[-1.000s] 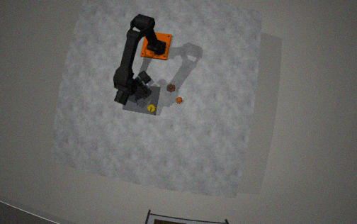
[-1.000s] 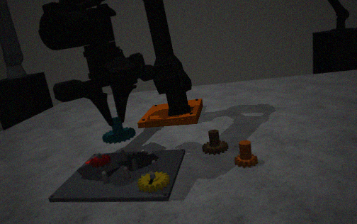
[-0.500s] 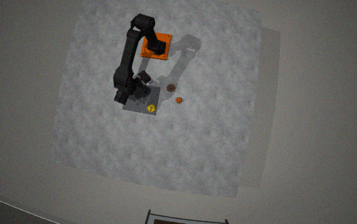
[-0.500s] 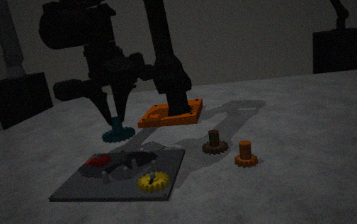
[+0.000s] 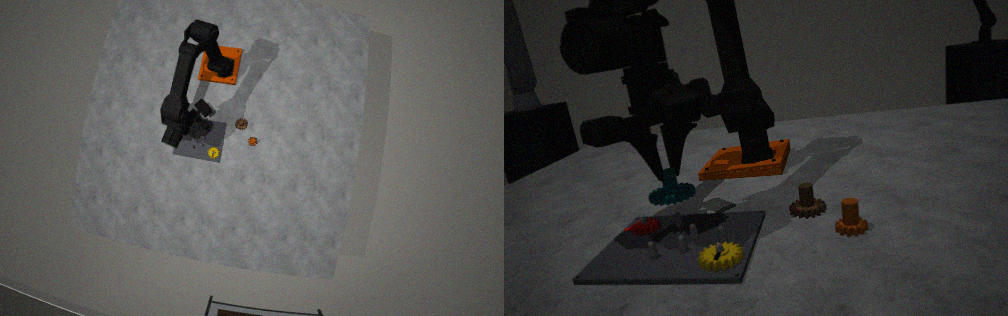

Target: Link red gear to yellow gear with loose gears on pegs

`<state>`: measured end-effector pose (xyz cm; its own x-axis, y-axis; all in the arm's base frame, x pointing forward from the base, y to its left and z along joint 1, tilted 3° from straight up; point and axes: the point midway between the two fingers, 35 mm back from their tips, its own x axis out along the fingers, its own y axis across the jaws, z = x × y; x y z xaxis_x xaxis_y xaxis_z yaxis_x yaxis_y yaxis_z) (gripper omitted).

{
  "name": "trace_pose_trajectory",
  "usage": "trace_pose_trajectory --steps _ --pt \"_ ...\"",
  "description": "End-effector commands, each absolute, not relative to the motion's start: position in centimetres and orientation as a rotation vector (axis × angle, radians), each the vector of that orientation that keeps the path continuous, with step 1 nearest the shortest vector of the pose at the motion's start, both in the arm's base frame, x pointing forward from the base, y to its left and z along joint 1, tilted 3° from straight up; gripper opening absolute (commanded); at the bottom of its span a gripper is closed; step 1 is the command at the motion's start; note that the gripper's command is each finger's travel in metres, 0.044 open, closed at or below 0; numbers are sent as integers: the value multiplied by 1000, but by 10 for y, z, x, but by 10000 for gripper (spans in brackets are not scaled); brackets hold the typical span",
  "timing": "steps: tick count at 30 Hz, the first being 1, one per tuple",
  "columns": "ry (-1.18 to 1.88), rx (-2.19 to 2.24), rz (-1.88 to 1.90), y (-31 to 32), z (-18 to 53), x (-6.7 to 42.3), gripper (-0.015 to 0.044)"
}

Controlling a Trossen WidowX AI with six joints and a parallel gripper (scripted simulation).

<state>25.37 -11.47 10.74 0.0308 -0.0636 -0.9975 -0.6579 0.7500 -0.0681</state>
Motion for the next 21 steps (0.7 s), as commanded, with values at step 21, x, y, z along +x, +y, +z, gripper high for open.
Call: trace_pose_trajectory --steps 21 --pt "1511 -526 420 -116 70 254 0"
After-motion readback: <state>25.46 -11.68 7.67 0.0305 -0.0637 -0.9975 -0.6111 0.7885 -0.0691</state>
